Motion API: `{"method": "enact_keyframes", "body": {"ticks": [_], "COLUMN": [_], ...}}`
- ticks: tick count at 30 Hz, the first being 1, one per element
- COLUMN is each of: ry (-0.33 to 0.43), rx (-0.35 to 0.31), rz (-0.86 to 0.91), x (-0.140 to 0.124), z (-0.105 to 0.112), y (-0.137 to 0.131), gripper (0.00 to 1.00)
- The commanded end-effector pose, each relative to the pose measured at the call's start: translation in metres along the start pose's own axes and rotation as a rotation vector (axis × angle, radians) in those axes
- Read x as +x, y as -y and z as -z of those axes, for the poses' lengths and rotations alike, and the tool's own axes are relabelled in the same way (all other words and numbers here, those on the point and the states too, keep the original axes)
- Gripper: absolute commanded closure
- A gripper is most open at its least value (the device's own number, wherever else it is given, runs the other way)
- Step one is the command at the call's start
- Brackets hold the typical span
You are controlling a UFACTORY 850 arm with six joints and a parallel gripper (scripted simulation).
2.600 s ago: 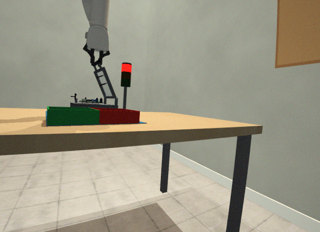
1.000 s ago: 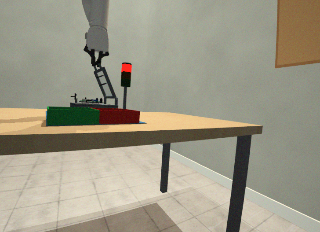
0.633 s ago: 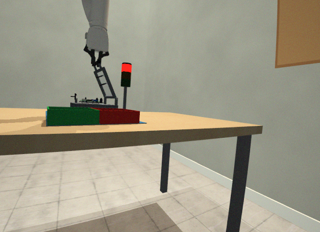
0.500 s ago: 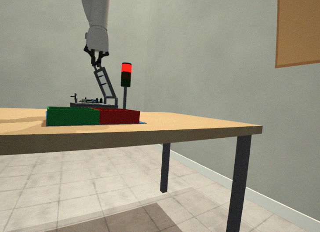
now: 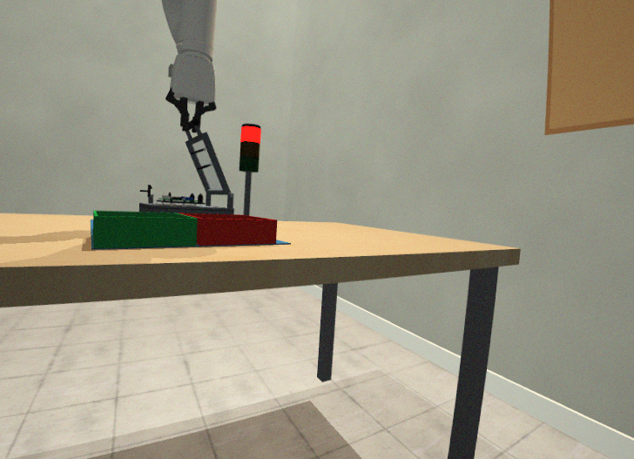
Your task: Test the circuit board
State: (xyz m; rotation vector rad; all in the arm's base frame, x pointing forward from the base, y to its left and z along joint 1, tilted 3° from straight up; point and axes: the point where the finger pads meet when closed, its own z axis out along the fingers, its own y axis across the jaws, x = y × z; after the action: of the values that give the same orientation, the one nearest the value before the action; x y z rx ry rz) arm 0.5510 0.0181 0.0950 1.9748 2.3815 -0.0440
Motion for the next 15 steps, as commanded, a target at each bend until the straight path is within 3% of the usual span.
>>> {"method": "enact_keyframes", "body": {"ticks": [1, 15], "ry": [0.0, 0.0], "rx": [-0.002, -0.002], "rz": [0.0, 0.0], "x": [0.0, 0.0], "z": [0.001, 0.009], "y": [-0.001, -0.019], "gripper": [1.0, 1.0]}}
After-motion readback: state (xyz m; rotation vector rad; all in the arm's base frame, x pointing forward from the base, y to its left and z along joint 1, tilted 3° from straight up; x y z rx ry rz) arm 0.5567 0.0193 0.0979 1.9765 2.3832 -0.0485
